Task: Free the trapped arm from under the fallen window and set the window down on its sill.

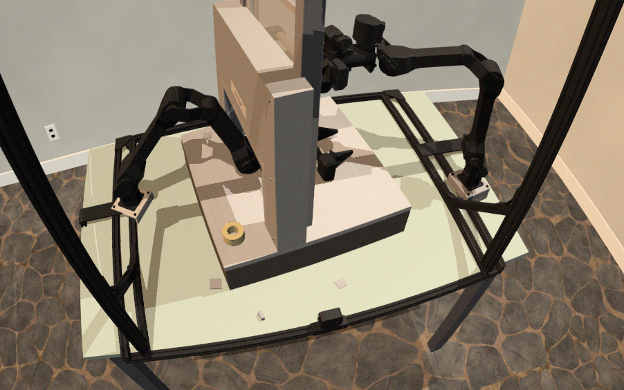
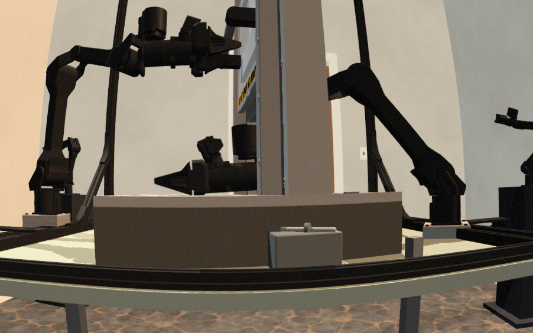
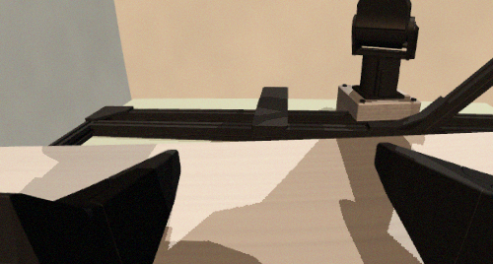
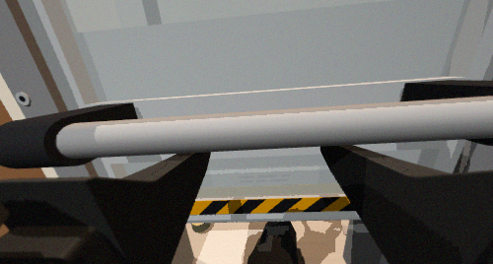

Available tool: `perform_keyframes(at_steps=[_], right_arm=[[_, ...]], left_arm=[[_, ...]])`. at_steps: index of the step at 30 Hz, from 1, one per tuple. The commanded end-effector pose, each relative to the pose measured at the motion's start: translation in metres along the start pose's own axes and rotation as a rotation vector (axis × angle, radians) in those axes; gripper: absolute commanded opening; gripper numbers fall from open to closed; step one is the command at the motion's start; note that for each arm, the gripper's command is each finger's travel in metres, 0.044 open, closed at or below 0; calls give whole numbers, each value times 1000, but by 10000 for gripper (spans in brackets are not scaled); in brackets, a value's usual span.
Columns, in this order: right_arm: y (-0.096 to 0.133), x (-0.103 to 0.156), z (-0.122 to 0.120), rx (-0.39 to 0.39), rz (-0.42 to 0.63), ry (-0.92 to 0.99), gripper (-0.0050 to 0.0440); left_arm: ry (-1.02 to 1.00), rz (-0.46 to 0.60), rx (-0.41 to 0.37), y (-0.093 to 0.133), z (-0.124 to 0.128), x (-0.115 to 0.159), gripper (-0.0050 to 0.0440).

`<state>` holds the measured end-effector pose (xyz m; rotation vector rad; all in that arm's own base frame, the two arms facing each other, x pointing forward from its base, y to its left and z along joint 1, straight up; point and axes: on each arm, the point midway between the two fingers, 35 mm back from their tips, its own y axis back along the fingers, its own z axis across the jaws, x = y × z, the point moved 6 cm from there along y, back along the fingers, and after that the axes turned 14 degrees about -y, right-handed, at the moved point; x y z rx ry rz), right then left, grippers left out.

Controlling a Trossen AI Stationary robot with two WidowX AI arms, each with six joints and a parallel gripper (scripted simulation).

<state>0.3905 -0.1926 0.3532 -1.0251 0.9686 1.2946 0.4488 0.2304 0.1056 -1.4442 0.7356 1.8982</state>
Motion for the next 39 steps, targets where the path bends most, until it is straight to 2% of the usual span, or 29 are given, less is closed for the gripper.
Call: perform_keyframes(at_steps=[1,6,10,12,14,16,33,39], right_arm=[[10,-33,10,-16,-99,35,400],[9,-32,10,-16,-99,35,400],[9,-34,10,-9,-74,35,400],[9,-34,10,-9,-74,35,400],[9,-35,11,-4,-54,35,400],[9,-36,11,-2,-45,35,400],[4,-52,15,-2,-45,35,400],[4,-52,15,-2,-45,35,400]], left_arm=[[0,1,1,0,0,0,400],[0,-4,-1,5,0,-3,400],[0,-27,-7,28,2,-14,400],[0,-27,-7,28,2,-14,400],[0,-46,-11,47,4,-22,400],[1,-53,-13,54,5,-24,400],[3,-48,-9,55,5,-27,400],[1,-52,-12,101,5,-27,400]])
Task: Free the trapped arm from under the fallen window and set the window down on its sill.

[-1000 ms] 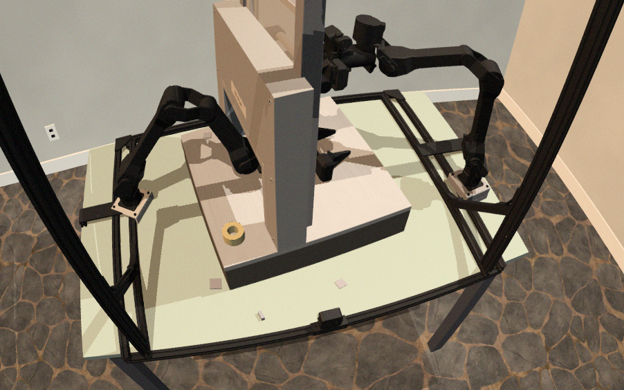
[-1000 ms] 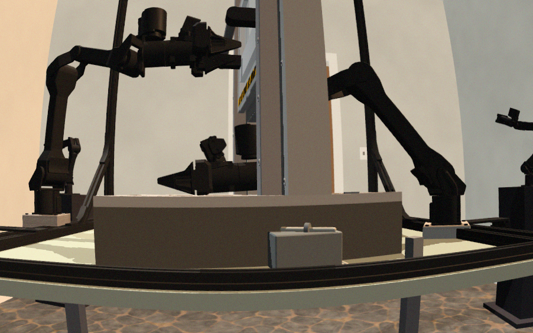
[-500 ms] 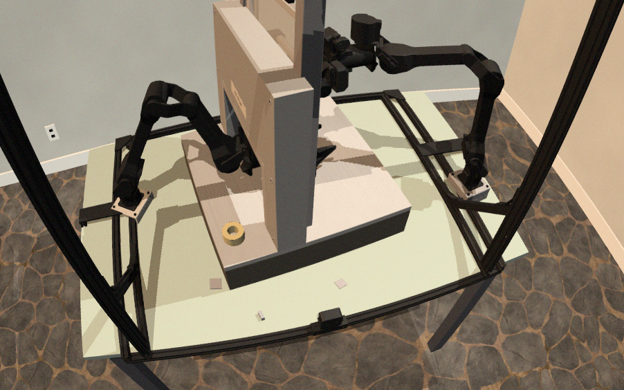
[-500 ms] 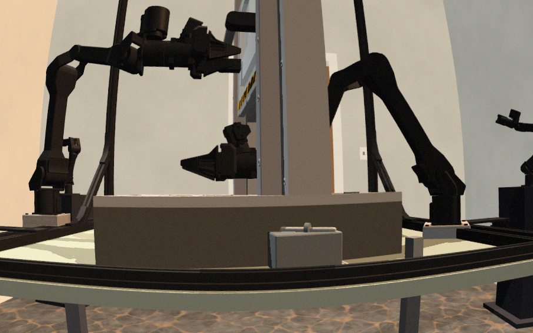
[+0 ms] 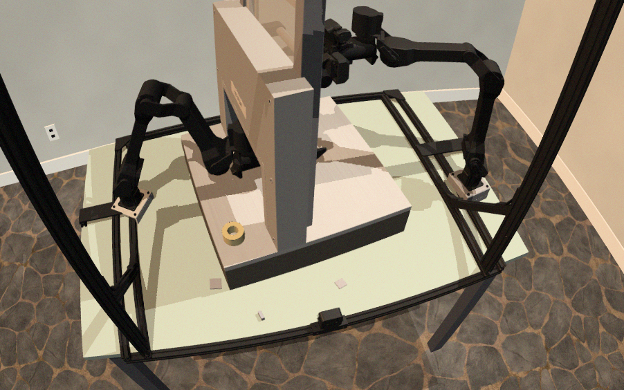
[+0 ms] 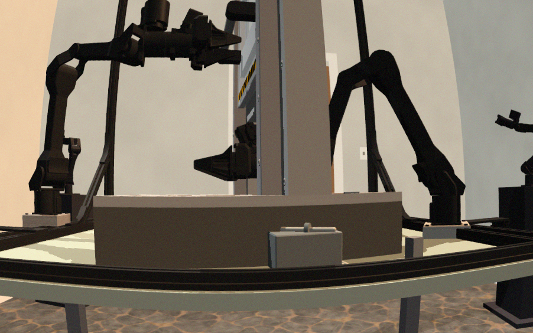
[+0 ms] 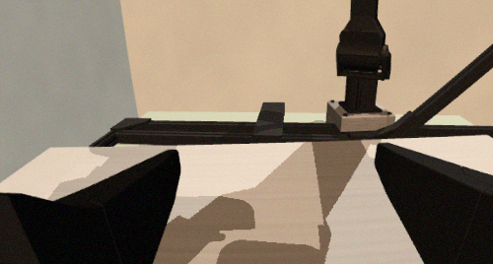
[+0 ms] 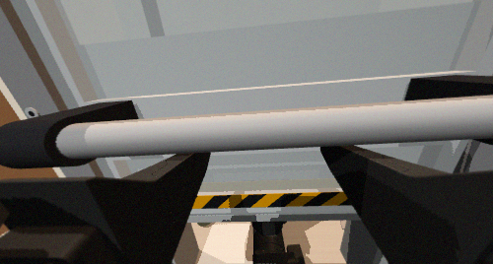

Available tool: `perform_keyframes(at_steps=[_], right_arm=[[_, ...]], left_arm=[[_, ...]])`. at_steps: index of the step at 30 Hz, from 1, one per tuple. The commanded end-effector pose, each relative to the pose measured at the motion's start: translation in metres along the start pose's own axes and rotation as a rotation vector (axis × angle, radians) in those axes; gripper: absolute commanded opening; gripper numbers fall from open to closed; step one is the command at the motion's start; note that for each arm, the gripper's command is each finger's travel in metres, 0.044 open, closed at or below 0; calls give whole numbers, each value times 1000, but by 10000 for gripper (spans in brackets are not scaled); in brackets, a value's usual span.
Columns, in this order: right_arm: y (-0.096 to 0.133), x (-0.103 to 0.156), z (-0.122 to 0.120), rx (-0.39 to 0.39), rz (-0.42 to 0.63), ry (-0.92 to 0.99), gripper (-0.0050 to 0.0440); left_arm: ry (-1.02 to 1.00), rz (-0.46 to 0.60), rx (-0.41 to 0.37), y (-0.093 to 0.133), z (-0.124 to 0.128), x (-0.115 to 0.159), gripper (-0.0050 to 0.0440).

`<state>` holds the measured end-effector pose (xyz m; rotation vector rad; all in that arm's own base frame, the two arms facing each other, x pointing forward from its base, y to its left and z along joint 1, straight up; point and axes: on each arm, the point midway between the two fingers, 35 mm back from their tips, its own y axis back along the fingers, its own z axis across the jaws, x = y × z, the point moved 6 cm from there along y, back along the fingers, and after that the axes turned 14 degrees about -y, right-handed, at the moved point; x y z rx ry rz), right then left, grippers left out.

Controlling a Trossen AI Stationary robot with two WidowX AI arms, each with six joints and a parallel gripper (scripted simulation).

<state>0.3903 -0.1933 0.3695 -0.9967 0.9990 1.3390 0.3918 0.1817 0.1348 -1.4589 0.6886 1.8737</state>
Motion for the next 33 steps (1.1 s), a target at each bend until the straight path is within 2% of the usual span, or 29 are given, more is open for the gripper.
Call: perform_keyframes(at_steps=[1,8,14,24,33], right_arm=[[7,-36,12,-6,-99,41,400],[7,-36,12,-6,-99,41,400],[7,-36,12,-6,-99,41,400],[7,-36,12,-6,-99,41,400],[7,-36,12,-6,-99,41,400]], left_arm=[[-1,-11,1,32,0,-4,400],[-1,-11,1,39,1,-4,400],[-2,-11,1,91,3,-14,400],[-2,-11,1,108,4,-20,400],[-2,-11,1,167,11,-35,400]])
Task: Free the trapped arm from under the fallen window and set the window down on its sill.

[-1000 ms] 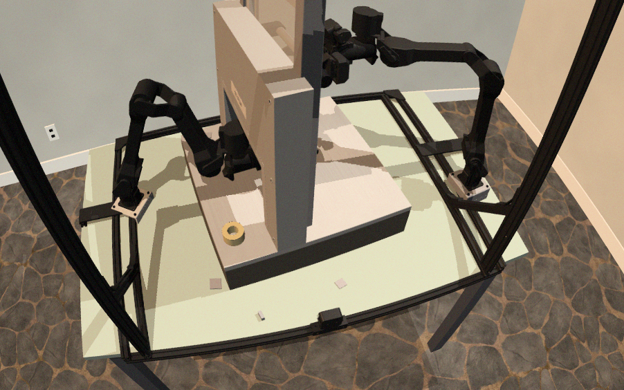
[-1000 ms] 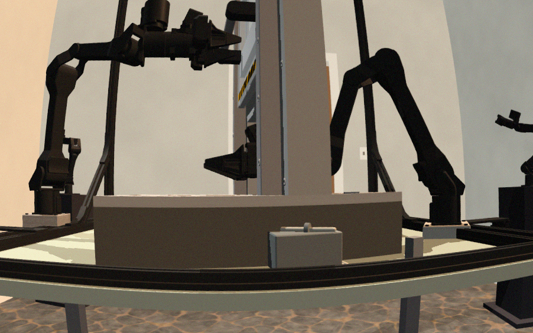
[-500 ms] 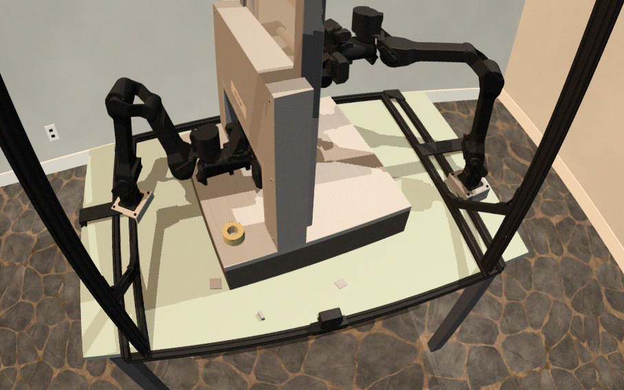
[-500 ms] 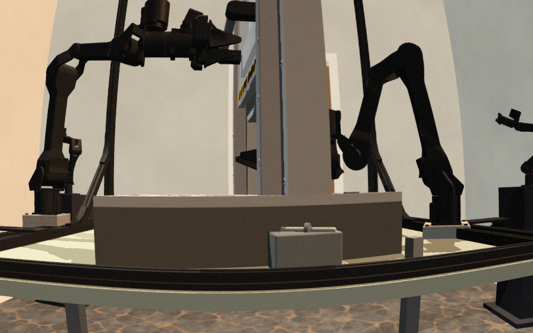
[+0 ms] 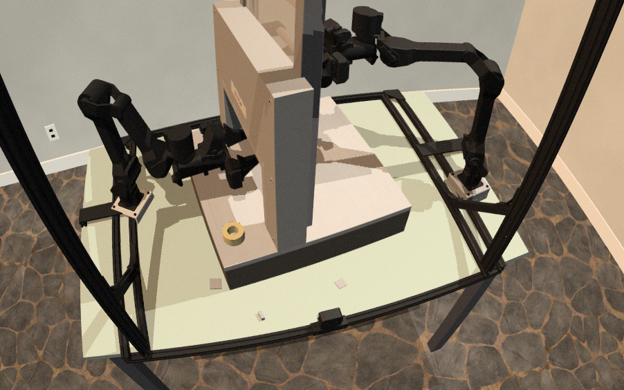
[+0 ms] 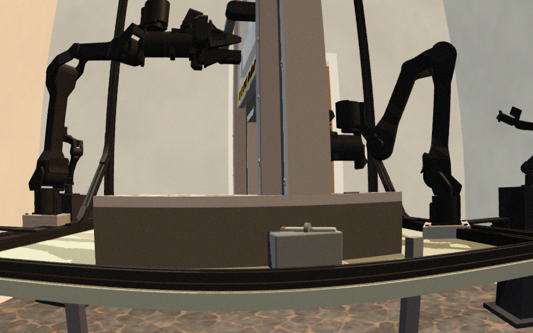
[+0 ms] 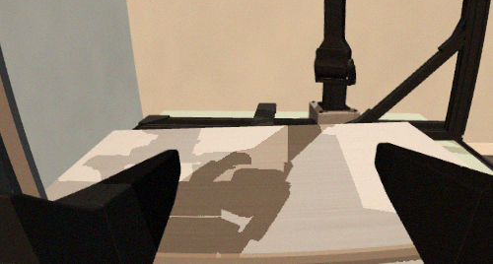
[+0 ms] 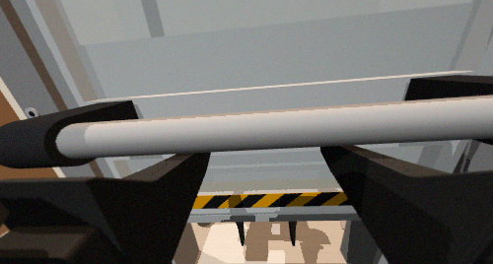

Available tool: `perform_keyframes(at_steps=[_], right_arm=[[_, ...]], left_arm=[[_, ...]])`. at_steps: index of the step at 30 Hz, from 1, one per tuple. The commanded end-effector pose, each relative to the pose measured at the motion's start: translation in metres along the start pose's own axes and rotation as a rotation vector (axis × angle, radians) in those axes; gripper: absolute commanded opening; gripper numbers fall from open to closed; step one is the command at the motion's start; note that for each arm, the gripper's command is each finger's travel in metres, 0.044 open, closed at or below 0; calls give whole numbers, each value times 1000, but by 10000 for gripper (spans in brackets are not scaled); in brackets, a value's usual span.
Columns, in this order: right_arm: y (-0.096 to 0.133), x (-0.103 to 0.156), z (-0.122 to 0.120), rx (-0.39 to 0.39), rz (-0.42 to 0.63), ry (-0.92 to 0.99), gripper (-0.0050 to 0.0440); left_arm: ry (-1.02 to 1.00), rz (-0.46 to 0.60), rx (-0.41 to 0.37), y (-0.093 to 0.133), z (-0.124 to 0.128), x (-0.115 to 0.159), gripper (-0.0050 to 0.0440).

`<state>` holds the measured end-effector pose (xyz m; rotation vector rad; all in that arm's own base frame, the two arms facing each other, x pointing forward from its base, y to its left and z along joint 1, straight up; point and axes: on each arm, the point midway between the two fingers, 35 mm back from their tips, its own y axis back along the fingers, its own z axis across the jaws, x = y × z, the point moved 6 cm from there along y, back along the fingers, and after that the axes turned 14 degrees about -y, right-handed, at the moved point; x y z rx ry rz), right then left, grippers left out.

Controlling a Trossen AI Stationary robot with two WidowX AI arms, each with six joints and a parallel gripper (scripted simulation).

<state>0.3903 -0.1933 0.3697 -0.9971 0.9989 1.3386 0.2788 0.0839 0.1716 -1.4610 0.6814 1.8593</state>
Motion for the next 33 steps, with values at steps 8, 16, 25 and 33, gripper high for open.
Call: perform_keyframes(at_steps=[8,16,25,33], right_arm=[[7,-36,12,-6,-99,41,400],[7,-36,12,-6,-99,41,400],[7,-36,12,-6,-99,41,400],[7,-36,12,-6,-99,41,400]], left_arm=[[7,31,14,13,-4,-8,400],[60,124,66,5,-31,-48,400],[75,202,96,10,-42,-78,400],[82,293,121,27,-46,-117,400]])
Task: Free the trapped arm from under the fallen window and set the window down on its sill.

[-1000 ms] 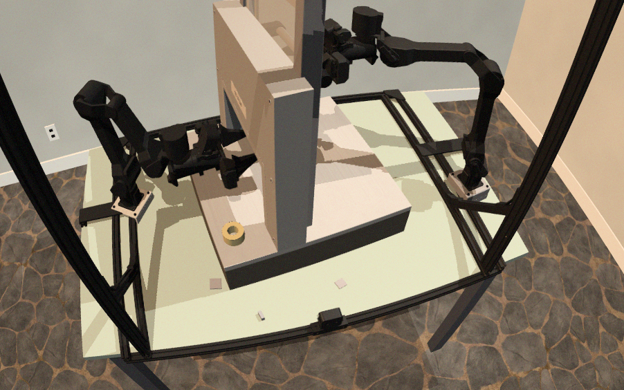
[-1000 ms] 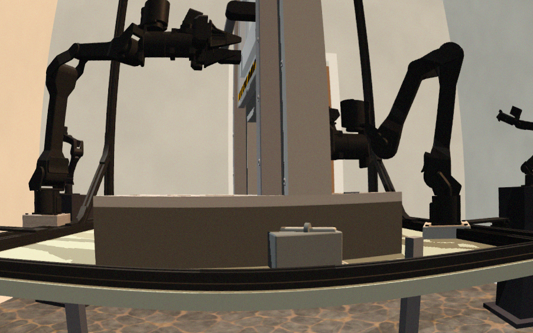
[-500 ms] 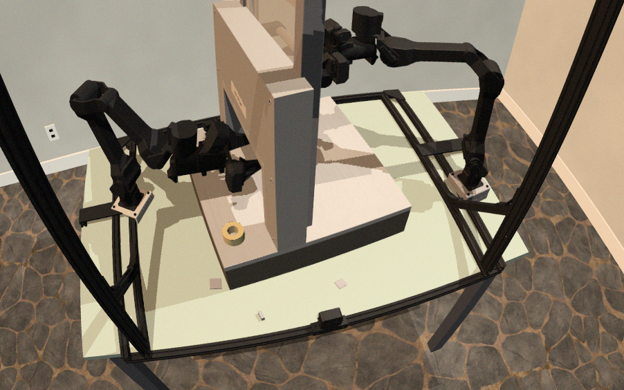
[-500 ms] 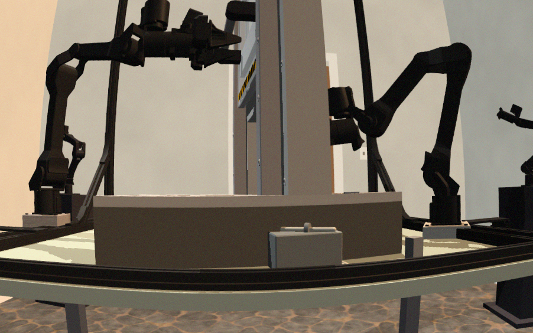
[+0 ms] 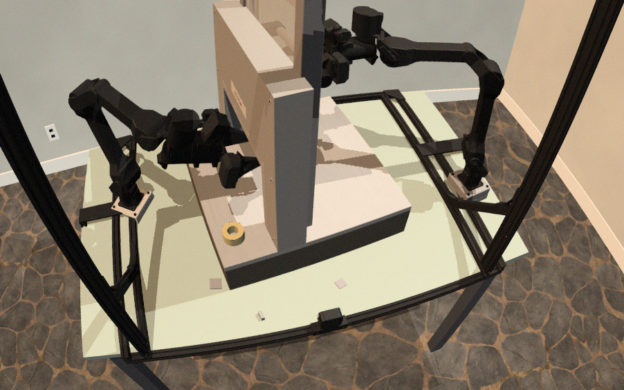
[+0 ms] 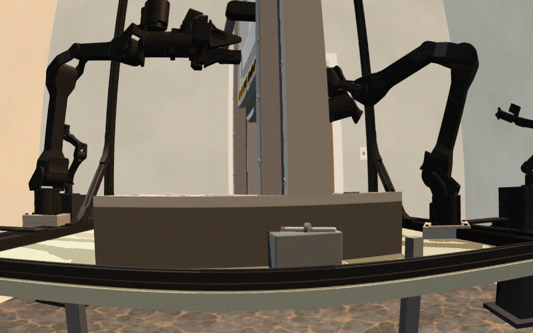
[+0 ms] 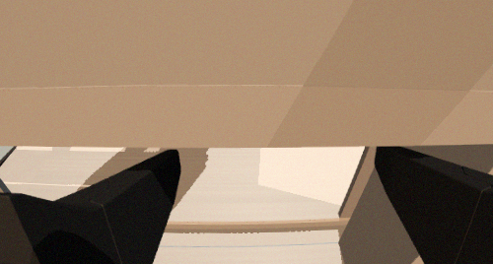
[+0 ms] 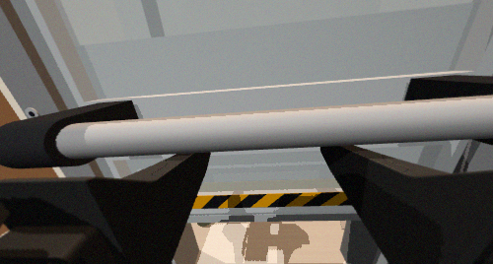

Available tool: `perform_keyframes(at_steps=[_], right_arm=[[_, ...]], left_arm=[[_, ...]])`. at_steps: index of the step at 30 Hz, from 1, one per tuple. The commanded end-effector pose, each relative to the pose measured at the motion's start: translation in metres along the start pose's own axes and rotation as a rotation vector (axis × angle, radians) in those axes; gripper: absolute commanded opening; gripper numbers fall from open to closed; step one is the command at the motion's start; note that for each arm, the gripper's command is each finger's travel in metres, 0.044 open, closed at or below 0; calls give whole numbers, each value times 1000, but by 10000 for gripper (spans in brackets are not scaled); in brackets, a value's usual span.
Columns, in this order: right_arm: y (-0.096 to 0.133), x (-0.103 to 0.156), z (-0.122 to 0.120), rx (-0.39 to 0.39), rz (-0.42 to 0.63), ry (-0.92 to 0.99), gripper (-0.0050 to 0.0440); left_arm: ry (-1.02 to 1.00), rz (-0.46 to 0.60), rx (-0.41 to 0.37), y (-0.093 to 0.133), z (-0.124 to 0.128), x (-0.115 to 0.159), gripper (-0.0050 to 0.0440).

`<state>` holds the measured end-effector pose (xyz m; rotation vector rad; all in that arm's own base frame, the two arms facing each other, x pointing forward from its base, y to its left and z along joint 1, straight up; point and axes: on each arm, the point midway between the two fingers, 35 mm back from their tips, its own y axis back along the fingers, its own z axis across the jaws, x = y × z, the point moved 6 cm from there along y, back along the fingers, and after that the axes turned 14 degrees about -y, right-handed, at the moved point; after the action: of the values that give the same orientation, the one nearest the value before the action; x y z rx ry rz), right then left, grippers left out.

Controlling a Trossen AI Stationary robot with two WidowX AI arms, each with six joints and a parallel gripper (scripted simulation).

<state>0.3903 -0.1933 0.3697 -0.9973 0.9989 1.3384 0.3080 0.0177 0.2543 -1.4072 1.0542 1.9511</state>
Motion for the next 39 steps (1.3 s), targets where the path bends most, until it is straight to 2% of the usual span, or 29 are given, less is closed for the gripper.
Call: perform_keyframes(at_steps=[1,7,9,15,24,26,31,33,39], right_arm=[[7,-36,12,-6,-98,41,400],[7,-36,12,-6,-98,41,400],[7,-36,12,-6,-98,41,400],[7,-36,12,-6,-98,41,400],[7,-36,12,-6,-98,41,400],[7,-36,12,-6,-98,41,400],[7,-36,12,-6,-98,41,400],[7,-36,12,-6,-98,41,400],[7,-36,12,-6,-98,41,400]], left_arm=[[23,18,8,16,0,-21,400],[18,75,14,42,3,-41,400],[18,75,14,42,3,-41,400],[13,128,16,75,16,-62,400],[-5,184,9,121,45,-83,400],[-5,184,9,121,45,-83,400],[-27,216,-1,151,73,-92,400],[-49,232,-9,157,80,-92,400],[-50,234,-8,158,82,-92,400]])
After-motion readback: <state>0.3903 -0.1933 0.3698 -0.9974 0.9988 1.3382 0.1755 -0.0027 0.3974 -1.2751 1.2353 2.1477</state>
